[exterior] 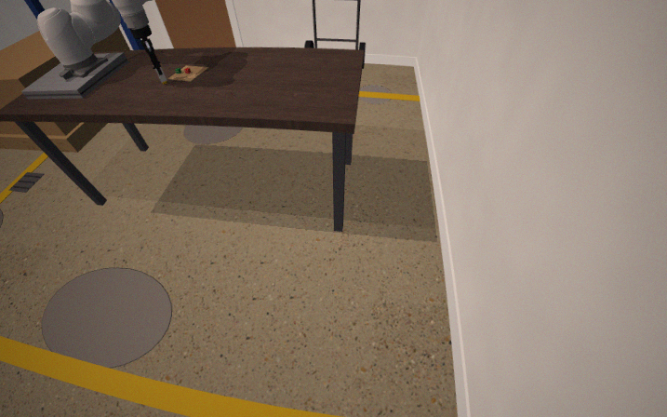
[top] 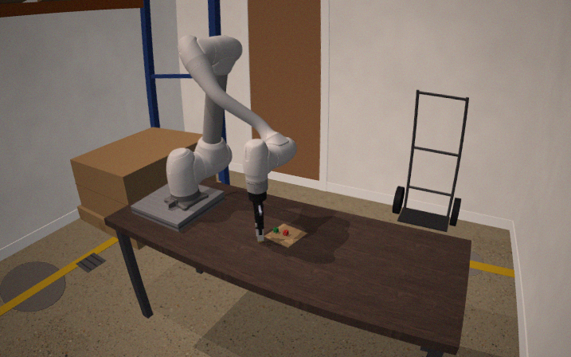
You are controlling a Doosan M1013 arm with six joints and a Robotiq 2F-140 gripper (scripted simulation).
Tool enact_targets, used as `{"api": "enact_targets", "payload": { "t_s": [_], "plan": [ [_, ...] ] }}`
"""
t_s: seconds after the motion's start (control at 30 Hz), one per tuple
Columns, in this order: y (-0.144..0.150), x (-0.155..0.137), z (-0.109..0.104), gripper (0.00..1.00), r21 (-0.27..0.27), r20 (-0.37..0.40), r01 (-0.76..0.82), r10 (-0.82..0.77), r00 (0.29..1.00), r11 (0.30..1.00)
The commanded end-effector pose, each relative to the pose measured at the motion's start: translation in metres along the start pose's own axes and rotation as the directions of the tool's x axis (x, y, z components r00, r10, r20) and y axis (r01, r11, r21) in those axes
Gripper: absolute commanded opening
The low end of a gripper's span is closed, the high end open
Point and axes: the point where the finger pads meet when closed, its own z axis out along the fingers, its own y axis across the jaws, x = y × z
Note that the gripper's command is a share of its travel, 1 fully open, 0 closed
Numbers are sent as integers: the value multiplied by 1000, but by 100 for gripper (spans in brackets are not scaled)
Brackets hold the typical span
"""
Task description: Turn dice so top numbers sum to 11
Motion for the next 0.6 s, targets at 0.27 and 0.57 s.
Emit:
{"api": "enact_targets", "payload": {
  "t_s": [0.27,0.57],
  "plan": [
    [0,0,13,21,0,0,0,0,1000,1000],
    [0,0,14,21,0,0,0,0,1000,1000]
  ]
}}
